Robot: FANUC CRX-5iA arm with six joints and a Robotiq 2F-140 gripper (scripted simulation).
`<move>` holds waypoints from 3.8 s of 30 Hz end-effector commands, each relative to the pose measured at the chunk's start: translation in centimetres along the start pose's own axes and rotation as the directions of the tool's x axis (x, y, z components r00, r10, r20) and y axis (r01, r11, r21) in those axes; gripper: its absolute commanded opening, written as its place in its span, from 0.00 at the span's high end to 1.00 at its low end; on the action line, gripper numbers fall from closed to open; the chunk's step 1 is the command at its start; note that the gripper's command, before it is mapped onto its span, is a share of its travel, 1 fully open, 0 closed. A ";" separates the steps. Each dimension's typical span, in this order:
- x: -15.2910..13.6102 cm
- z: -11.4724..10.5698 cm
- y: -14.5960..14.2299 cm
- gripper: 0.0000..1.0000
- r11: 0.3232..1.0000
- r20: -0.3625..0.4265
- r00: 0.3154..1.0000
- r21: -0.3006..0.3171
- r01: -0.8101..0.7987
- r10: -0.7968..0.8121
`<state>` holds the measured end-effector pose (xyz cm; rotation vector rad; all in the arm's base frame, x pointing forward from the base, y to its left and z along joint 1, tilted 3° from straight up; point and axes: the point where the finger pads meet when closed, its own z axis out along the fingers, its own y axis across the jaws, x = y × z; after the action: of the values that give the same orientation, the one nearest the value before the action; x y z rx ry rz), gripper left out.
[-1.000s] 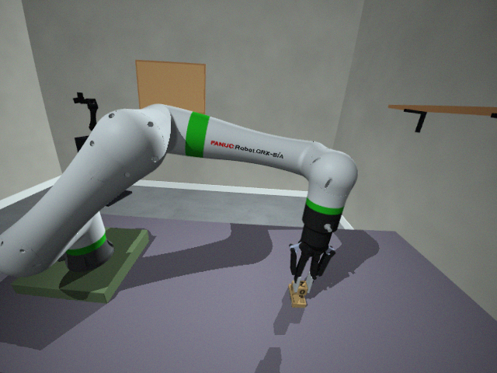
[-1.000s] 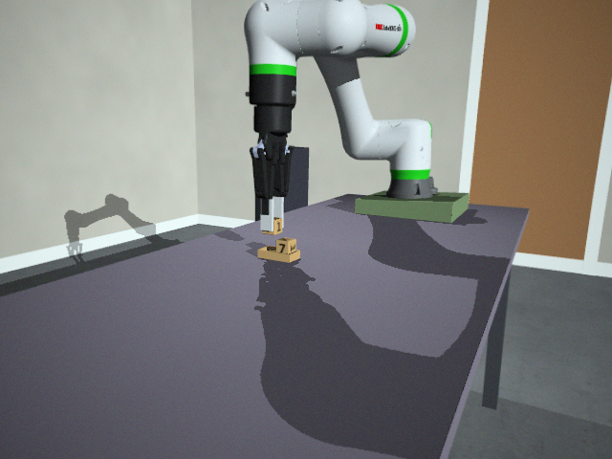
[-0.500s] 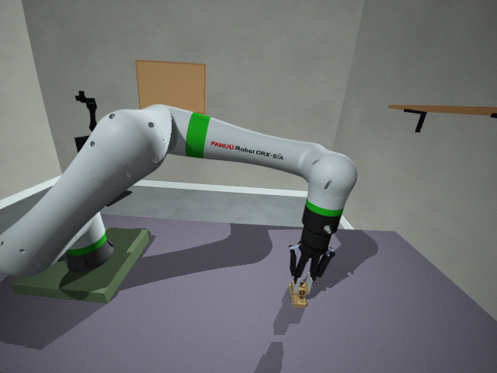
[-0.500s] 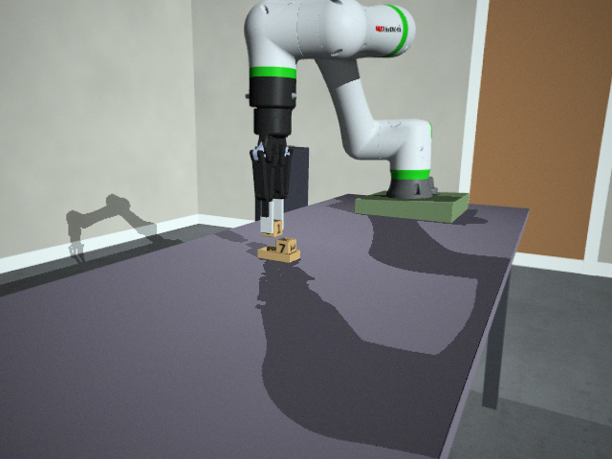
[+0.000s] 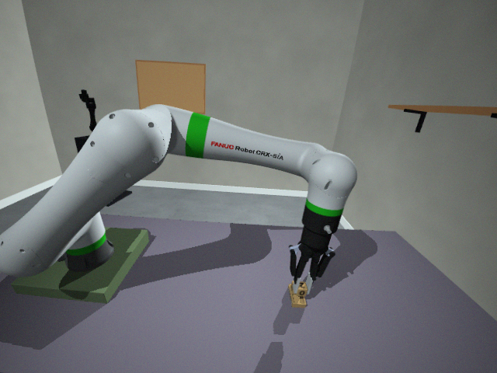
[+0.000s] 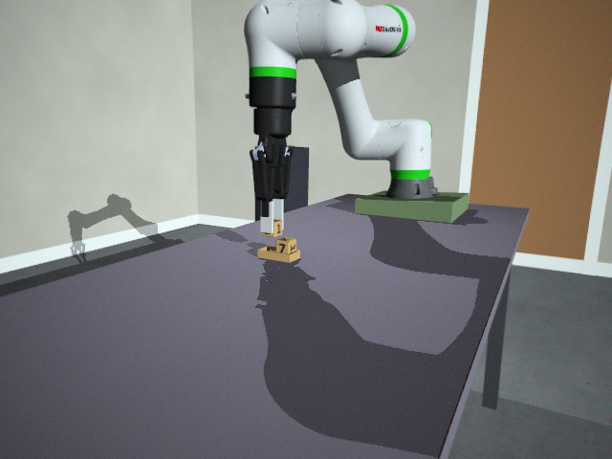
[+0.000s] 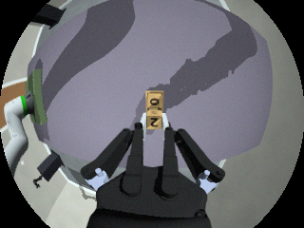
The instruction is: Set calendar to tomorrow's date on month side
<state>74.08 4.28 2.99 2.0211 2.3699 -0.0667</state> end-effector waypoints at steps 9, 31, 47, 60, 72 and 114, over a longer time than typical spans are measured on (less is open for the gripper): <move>0.0 0.0 0.0 0.75 1.000 0.000 1.000 -0.001 0.000 0.000; 0.0 0.6 0.0 0.75 1.000 0.000 1.000 -0.001 0.000 0.000; 0.0 1.9 0.0 0.75 1.000 0.000 1.000 -0.001 0.000 0.000; 0.0 2.5 0.0 0.75 1.000 0.000 1.000 -0.001 0.000 0.000; 0.0 2.5 0.0 0.75 1.000 0.000 1.000 -0.001 0.000 0.000; 0.0 3.3 0.0 0.75 1.000 0.000 1.000 -0.001 0.000 0.000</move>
<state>74.05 4.12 -0.28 2.0211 2.3699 -0.0667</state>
